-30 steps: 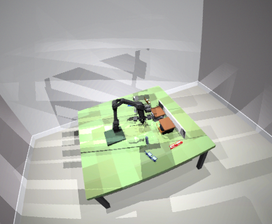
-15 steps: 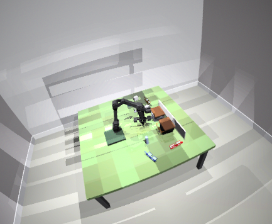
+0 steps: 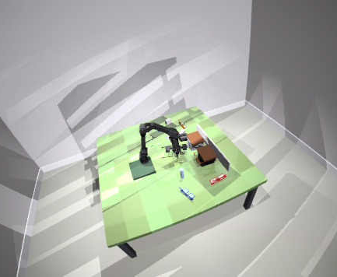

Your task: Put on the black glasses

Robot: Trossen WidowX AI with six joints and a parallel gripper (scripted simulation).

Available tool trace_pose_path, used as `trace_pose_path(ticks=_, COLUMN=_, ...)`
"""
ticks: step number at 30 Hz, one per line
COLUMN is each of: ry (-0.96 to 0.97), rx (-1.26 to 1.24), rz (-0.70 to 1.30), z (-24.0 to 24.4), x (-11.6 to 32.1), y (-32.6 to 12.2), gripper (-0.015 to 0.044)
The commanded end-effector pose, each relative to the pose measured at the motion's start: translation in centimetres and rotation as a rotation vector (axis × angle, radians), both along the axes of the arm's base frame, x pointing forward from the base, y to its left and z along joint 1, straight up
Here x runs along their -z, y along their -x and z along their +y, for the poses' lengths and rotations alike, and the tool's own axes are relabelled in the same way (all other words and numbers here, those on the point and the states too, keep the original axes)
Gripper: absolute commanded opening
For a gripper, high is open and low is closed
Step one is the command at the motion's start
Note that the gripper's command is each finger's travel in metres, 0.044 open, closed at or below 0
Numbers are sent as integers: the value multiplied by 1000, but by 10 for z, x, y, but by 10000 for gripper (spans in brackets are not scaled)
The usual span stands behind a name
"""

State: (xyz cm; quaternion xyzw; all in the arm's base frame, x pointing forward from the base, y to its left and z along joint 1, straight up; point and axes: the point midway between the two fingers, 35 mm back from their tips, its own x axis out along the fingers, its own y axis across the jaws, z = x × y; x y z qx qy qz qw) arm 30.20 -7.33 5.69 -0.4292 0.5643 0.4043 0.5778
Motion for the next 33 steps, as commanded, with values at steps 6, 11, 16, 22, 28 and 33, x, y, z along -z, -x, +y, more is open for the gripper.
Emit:
trace_pose_path(ticks=6, ry=-1, rx=-5, rz=6, z=1, x=9, y=3, gripper=0)
trace_pose_path(ticks=11, ry=-2, rx=-5, rz=6, z=1, x=13, y=3, gripper=0)
trace_pose_path(ticks=16, ry=-2, rx=-5, rz=6, z=1, x=16, y=4, gripper=0)
trace_pose_path(ticks=22, ry=0, rx=0, rz=1, z=0, x=13, y=2, gripper=107)
trace_pose_path(ticks=28, ry=0, rx=-1, rz=1, z=0, x=12, y=2, gripper=107)
trace_pose_path(ticks=33, ry=-1, rx=-1, rz=2, z=1, x=11, y=5, gripper=107)
